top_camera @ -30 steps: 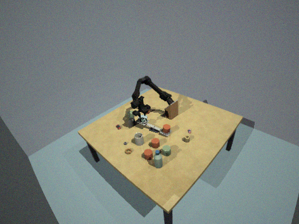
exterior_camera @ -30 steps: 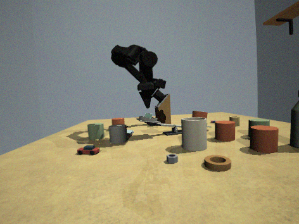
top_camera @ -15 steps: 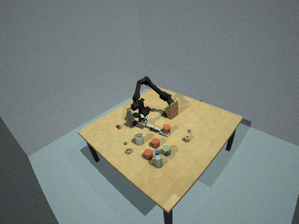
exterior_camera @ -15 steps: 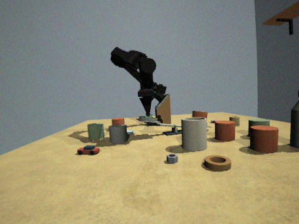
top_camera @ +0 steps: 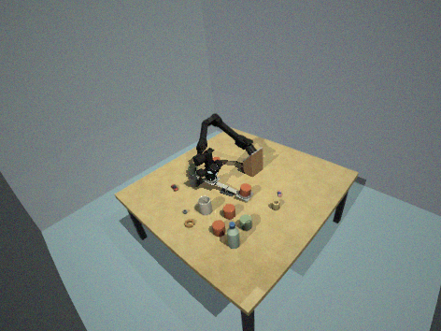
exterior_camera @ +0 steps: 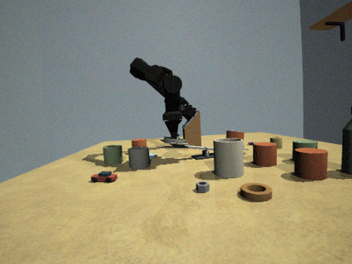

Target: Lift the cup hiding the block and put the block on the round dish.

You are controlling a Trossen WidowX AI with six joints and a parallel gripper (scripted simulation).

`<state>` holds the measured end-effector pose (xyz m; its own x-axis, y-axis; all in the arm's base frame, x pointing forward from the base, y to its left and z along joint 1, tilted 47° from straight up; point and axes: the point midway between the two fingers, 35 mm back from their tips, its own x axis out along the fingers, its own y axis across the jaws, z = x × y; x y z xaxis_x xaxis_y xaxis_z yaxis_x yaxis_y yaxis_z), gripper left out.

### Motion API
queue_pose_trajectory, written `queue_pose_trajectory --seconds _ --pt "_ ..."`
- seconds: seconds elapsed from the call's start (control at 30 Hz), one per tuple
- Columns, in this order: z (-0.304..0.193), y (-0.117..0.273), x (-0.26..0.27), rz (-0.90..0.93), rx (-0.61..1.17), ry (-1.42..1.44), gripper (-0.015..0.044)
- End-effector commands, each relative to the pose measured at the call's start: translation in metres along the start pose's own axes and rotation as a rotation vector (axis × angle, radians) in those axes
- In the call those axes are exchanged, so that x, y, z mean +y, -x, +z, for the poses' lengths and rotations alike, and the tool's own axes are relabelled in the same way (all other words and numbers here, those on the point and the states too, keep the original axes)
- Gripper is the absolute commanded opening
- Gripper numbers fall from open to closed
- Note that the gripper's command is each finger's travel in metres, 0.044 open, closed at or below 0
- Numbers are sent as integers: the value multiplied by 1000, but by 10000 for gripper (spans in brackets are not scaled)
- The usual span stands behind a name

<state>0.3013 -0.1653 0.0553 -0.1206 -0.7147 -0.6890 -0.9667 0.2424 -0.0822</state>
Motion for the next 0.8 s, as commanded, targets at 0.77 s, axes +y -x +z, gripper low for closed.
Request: queue_pose_trajectory --seconds 0.77 --pt "2 84 -1 2 -2 6 0"
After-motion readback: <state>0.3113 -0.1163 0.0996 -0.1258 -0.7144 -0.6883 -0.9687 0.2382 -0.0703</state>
